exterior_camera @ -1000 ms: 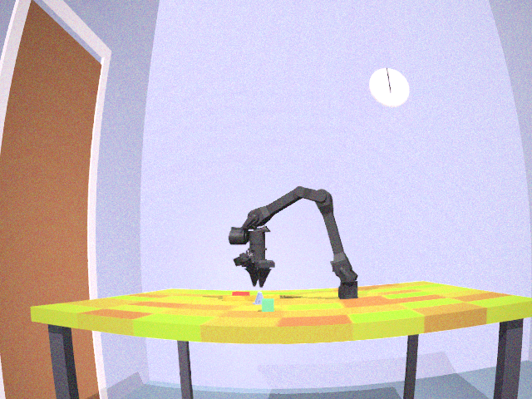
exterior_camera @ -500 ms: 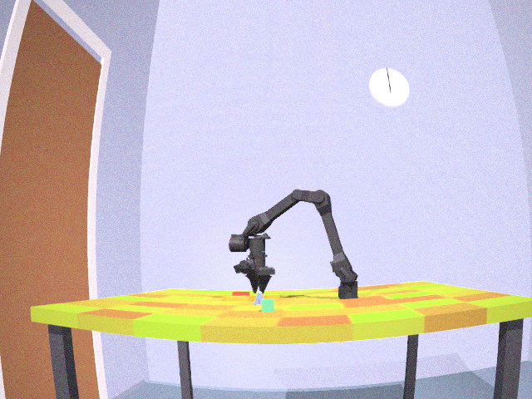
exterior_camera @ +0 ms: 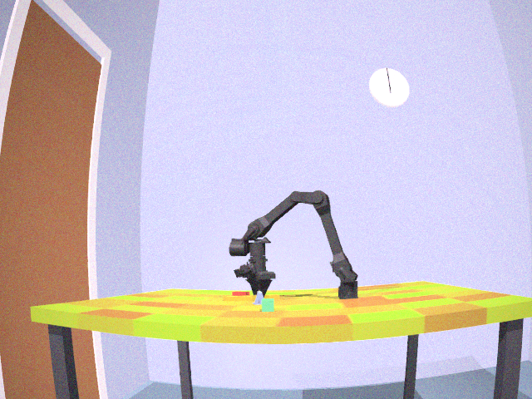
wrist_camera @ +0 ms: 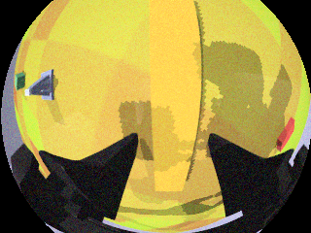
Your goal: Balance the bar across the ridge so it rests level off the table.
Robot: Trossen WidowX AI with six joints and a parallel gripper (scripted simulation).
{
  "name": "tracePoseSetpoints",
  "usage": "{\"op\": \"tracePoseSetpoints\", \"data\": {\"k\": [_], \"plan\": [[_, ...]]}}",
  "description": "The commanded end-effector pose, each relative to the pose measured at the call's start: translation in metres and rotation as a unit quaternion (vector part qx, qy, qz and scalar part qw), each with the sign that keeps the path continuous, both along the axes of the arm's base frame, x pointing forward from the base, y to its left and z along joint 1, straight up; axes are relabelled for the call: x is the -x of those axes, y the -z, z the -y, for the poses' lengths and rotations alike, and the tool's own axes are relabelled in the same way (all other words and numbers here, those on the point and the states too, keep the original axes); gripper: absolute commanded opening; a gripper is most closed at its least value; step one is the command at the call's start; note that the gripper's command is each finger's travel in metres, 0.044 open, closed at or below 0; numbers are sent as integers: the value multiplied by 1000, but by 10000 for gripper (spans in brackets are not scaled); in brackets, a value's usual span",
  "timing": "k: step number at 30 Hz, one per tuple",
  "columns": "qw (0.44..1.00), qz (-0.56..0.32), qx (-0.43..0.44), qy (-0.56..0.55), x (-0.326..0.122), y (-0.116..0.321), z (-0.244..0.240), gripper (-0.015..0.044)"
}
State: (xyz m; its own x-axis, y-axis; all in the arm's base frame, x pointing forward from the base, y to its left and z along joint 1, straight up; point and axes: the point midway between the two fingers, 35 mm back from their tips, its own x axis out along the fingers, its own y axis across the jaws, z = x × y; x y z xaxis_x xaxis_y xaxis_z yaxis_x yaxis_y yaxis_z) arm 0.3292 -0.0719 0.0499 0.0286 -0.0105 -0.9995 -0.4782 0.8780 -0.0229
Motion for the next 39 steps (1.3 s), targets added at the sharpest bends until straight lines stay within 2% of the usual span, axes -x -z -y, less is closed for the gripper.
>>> {"op": "tracePoseSetpoints", "data": {"k": [1, 7, 13, 21, 25, 39], "plan": [[1000, 0, -2, -2, 0, 1, -1, 315], [1000, 0, -2, -2, 0, 1, -1, 315], [1000, -1, 0, 0, 1, 1, 0, 157], [1000, -1, 0, 0, 1, 1, 0, 104], [1000, -1, 0, 0, 0, -5, 0, 0], [1000, 0, -1, -1, -2, -41, 0, 0]]}}
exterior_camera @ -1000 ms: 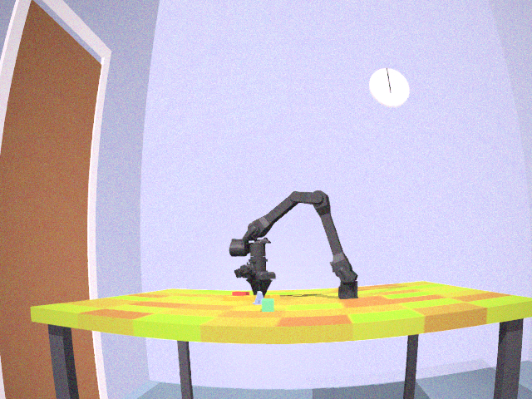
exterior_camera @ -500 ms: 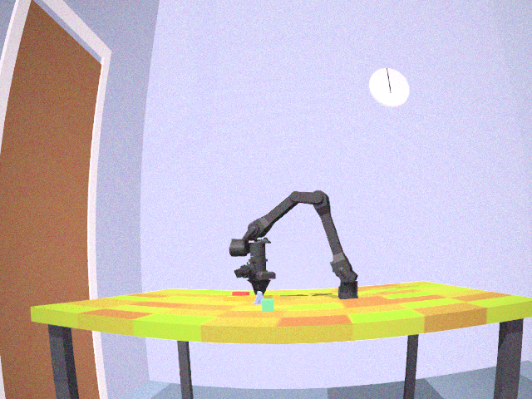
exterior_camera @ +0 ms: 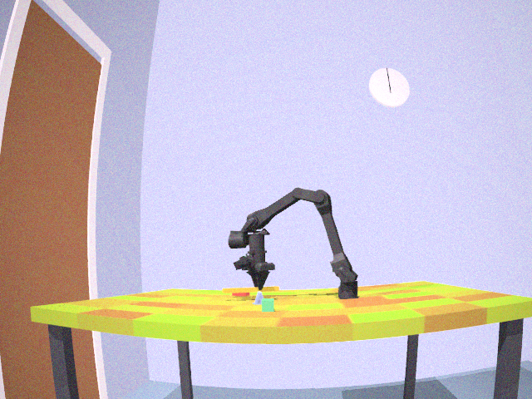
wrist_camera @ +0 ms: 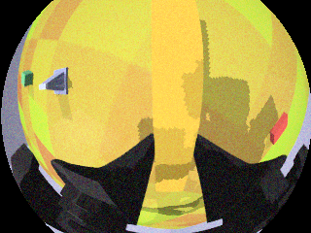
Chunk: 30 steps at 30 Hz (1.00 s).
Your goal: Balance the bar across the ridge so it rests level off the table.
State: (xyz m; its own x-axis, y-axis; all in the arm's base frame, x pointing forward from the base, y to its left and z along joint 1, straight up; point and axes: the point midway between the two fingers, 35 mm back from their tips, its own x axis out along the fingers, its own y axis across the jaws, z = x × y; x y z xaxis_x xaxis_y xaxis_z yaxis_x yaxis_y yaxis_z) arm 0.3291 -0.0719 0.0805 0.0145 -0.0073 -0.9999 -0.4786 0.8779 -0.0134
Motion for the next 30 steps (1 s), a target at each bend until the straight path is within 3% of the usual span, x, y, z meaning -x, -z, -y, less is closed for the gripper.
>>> {"op": "tracePoseSetpoints", "data": {"k": [1, 21, 30], "plan": [[1000, 7, 0, -1, -2, -13, 0, 0], [1000, 7, -1, -2, 3, -60, -2, 0], [1000, 7, -2, 10, 5, -61, -35, 0]]}}
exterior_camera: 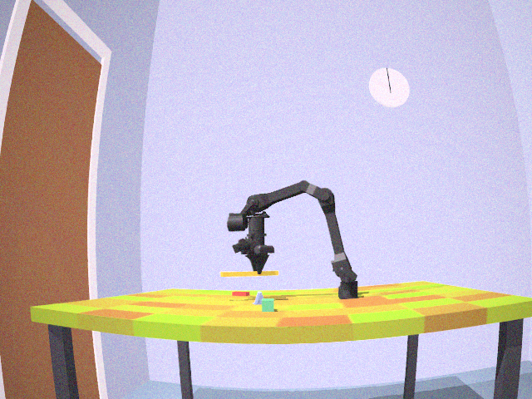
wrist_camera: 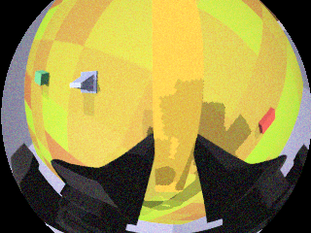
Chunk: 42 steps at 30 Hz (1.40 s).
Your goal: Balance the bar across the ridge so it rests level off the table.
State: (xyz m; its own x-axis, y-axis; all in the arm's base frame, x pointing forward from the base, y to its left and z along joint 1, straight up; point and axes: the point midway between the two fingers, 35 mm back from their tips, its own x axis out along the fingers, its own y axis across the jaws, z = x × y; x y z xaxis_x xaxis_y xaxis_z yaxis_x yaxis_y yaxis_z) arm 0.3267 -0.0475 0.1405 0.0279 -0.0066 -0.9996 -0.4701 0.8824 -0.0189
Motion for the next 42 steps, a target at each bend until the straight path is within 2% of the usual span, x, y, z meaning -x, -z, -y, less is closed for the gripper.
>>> {"op": "tracePoseSetpoints", "data": {"k": [1, 36, 42], "plan": [[1000, 0, -2, 7, 3, -1, -15, 0], [998, -2, -9, 60, 50, 0, -143, 0], [998, -2, -9, 62, 53, 2, -148, 0]]}}
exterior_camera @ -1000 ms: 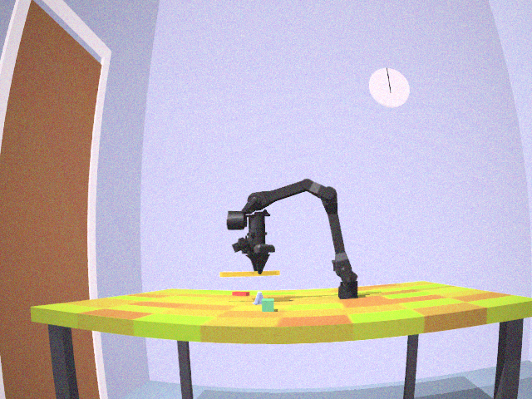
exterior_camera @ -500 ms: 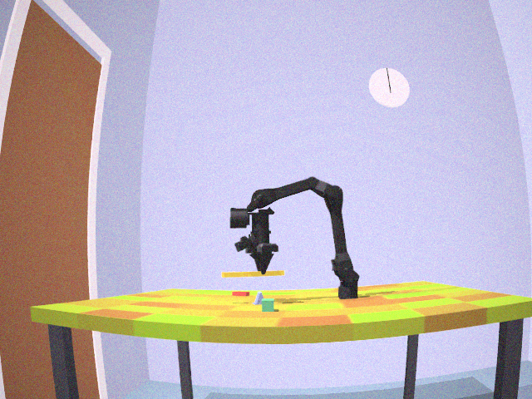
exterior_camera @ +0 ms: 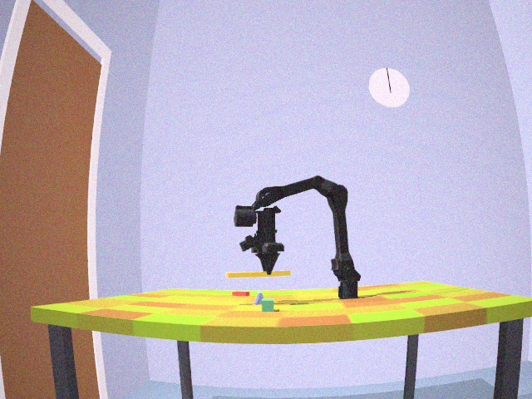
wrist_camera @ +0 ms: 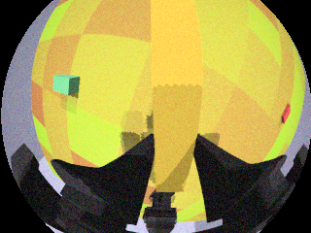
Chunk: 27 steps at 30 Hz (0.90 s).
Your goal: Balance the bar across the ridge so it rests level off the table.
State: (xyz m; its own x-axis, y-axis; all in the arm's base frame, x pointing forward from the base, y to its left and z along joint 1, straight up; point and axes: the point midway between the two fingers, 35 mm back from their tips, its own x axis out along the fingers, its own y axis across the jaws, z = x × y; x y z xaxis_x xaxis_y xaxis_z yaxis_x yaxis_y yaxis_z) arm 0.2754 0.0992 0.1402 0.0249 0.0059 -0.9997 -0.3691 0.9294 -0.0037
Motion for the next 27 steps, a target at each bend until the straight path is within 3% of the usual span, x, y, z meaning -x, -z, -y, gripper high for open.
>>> {"op": "tracePoseSetpoints", "data": {"k": [1, 27], "plan": [[1000, 0, -2, 6, 2, 3, -1, 0], [1000, -1, -2, 6, 1, 43, -2, 0]]}}
